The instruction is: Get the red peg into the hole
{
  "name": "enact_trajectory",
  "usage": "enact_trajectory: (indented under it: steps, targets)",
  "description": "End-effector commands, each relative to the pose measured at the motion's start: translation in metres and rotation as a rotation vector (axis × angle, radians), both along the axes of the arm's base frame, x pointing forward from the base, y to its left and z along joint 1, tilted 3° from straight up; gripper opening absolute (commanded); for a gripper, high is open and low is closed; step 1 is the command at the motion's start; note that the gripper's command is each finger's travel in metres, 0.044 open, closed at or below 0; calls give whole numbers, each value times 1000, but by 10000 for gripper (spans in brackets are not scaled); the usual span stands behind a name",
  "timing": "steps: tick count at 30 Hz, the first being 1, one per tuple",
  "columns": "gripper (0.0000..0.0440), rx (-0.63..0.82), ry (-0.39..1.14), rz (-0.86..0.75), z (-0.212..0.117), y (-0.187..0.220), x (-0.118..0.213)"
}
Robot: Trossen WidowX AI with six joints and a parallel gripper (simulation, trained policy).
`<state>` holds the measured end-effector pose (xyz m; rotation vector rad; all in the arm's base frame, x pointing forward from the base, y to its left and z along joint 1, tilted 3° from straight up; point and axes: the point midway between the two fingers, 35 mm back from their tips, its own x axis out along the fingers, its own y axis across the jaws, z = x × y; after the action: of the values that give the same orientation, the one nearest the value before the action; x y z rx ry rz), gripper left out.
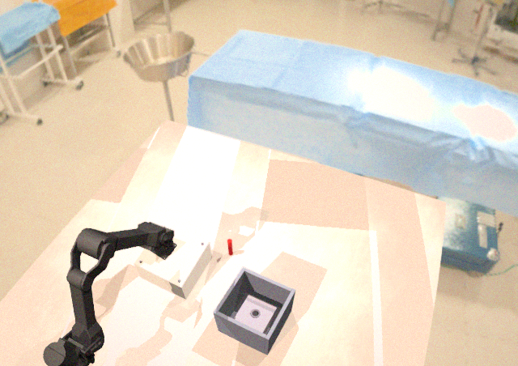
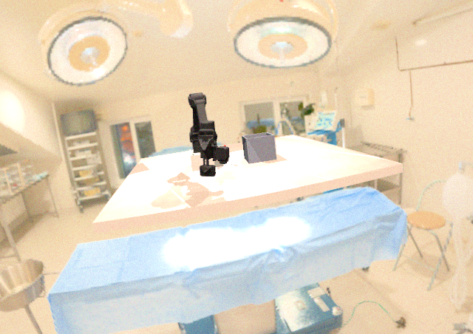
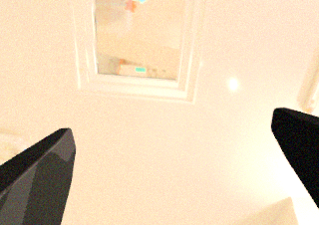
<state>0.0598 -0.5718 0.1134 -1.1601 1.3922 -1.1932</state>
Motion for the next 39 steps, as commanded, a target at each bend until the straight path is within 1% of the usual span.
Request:
enact_trajectory:
  steps: [1,3,7,16,27,39]
  targets:
    - [416,11,14,-4,-2,-1,1]
    - [432,33,42,-4,-4,-2,5]
    - [439,76,97,18,-4,-5,22]
    - [440,123,174,129,12,-8,82]
    - [440,129,227,273,51,2,158]
    - [440,103,249,416,104,30,232]
